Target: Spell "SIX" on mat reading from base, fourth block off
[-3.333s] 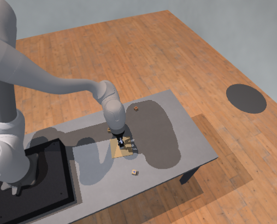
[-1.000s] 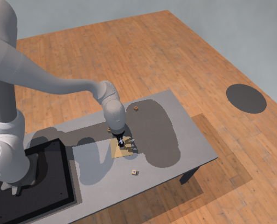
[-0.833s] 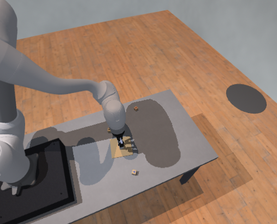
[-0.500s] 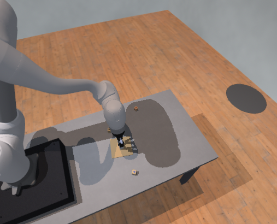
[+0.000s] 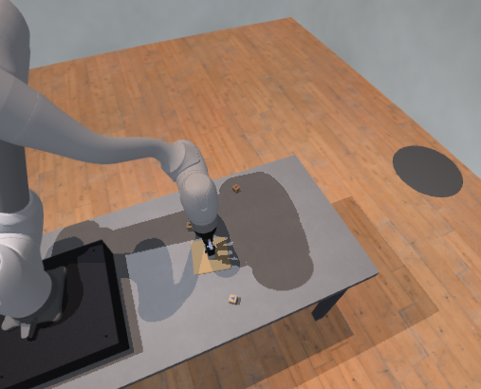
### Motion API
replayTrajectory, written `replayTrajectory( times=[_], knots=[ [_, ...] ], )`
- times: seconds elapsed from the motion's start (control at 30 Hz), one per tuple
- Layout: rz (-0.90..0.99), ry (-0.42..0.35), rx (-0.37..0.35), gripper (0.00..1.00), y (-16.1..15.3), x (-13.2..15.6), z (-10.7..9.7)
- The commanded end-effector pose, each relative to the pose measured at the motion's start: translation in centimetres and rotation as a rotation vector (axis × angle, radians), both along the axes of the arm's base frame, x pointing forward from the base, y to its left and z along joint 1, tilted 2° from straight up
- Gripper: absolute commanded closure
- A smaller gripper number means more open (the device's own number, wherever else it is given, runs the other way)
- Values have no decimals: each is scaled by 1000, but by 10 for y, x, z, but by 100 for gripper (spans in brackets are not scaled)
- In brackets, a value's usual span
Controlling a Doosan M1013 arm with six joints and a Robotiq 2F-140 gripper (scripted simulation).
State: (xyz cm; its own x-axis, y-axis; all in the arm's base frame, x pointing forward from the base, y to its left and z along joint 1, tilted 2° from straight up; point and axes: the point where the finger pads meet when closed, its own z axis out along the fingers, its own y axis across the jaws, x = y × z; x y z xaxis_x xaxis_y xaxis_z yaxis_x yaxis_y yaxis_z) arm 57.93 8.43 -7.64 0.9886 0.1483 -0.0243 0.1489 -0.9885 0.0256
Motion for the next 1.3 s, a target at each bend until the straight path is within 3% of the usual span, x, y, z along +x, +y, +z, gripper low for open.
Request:
replayTrajectory(
  times=[0.0,0.63,1.07,1.27],
  knots=[
    [-8,-4,-1,87,-2,2,-3],
    [-8,-4,-1,75,-2,2,-3],
    [-8,-4,-1,75,-2,2,-2],
    [-8,-4,-1,75,-2,2,11]
  ],
)
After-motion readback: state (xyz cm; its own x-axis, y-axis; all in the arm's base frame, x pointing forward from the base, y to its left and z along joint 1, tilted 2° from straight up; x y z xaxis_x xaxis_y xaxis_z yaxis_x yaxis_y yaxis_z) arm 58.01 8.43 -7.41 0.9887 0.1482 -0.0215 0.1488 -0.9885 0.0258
